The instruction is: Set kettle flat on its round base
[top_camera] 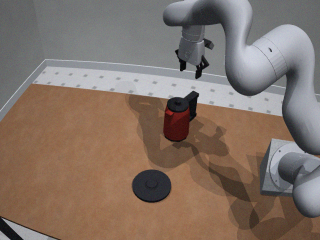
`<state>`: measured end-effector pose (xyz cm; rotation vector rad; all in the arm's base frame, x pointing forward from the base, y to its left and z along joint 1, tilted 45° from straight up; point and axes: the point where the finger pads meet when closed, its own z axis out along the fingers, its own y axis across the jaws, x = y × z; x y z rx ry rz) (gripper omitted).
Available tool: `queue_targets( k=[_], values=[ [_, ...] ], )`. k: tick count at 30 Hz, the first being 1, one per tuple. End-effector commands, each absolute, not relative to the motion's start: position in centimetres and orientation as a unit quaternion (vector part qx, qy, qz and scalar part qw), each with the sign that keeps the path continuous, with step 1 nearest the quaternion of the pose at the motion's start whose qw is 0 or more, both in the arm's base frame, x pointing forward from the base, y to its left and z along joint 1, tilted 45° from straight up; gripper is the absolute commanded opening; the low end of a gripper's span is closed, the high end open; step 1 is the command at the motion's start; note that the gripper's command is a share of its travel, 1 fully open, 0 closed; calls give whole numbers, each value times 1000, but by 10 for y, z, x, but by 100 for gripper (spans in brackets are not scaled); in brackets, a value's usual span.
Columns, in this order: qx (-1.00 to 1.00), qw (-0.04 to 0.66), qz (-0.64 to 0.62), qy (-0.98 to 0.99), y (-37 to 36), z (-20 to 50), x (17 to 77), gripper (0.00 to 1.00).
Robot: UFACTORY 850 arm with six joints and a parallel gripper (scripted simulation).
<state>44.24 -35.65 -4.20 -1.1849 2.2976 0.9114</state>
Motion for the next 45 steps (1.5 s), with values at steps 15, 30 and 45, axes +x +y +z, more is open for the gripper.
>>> queue_targets(
  k=[15, 30, 45],
  values=[
    [-441, 208, 320, 812, -357, -41, 447, 81],
    [-441, 208, 320, 812, -357, -41, 447, 81],
    [-441, 208, 320, 812, -357, -41, 447, 81]
  ],
)
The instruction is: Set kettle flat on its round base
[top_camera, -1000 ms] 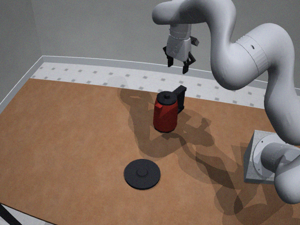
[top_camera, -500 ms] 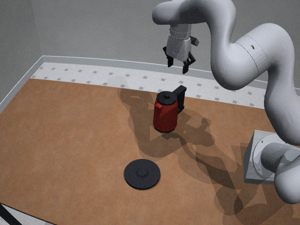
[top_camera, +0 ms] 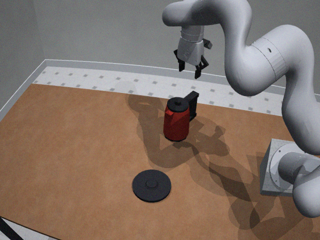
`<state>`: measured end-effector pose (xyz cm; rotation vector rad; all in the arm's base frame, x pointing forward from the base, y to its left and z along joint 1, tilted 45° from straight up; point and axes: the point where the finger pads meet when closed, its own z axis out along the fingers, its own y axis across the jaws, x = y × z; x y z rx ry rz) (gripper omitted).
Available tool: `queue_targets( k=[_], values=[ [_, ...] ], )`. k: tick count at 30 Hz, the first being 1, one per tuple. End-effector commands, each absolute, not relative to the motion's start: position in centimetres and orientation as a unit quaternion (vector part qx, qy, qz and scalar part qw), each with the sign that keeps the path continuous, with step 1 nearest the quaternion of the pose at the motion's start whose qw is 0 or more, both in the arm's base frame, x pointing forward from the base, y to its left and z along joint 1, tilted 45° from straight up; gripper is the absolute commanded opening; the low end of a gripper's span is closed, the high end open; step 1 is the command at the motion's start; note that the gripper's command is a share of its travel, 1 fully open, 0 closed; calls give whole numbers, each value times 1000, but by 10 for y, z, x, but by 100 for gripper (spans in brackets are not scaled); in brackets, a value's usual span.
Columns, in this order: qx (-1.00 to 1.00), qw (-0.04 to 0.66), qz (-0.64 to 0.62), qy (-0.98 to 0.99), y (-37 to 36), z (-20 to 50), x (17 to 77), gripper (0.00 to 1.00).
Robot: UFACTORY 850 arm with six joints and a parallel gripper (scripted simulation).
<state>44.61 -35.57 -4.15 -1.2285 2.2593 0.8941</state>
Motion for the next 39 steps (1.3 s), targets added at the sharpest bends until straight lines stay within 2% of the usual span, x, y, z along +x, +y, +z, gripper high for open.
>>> queue_targets(
  k=[1, 22, 39],
  values=[
    [-441, 208, 320, 812, -357, -41, 447, 81],
    [-441, 208, 320, 812, -340, -58, 448, 81],
    [-441, 208, 320, 812, -290, -108, 452, 81]
  ],
)
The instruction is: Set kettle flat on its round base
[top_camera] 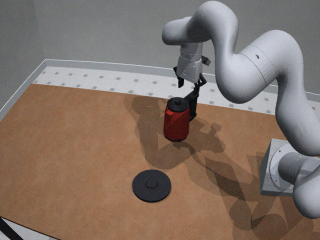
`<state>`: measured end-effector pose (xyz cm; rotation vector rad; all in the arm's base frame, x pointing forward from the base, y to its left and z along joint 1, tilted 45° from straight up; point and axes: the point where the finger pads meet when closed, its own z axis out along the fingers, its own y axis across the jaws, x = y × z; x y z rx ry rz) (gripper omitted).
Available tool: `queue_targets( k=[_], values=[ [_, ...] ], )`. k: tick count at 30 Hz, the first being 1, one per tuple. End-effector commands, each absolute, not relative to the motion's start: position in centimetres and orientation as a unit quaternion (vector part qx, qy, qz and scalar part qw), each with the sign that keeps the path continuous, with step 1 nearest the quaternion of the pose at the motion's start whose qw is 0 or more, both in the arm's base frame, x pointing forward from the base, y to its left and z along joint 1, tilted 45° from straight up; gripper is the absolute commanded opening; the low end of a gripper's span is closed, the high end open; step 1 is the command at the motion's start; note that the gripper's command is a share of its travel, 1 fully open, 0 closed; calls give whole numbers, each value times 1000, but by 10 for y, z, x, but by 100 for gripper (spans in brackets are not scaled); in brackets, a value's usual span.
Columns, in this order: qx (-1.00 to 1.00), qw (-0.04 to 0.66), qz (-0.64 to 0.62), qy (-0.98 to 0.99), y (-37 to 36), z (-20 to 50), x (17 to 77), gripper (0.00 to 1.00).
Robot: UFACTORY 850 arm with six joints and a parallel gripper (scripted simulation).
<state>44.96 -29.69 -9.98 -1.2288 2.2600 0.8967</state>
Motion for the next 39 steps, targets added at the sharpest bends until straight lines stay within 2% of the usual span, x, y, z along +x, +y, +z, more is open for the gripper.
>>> queue_targets(
  k=[1, 39],
  values=[
    [-441, 208, 320, 812, -287, -111, 452, 81],
    [-441, 208, 320, 812, -268, -130, 454, 81]
  ],
)
